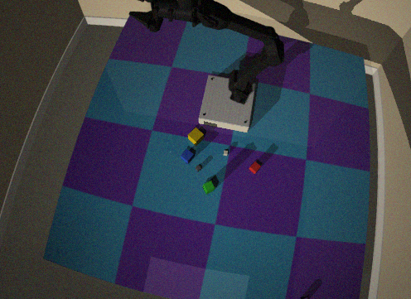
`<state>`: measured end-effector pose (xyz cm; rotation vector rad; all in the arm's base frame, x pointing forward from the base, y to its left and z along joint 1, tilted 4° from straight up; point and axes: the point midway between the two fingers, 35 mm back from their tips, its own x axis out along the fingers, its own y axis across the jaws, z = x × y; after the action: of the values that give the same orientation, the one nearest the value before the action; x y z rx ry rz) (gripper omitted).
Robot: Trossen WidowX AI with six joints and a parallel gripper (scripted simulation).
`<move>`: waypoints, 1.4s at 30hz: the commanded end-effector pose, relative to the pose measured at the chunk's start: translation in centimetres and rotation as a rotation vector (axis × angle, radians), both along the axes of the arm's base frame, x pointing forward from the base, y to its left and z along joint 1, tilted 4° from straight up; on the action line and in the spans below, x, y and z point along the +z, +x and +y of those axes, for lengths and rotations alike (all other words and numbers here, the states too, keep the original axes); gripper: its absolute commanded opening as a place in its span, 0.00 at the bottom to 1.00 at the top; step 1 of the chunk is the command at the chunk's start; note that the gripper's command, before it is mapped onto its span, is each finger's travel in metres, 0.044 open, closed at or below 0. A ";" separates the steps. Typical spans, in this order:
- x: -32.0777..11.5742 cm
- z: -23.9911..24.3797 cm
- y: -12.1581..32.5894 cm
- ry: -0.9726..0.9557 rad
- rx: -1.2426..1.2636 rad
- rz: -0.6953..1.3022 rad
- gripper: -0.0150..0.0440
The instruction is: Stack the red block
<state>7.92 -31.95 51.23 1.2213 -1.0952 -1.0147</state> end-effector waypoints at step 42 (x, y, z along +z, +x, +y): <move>-26.6 25.1 28.7 0.389 1.204 0.917 1.00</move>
<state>36.23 -10.03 26.78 1.2512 0.4507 -0.6862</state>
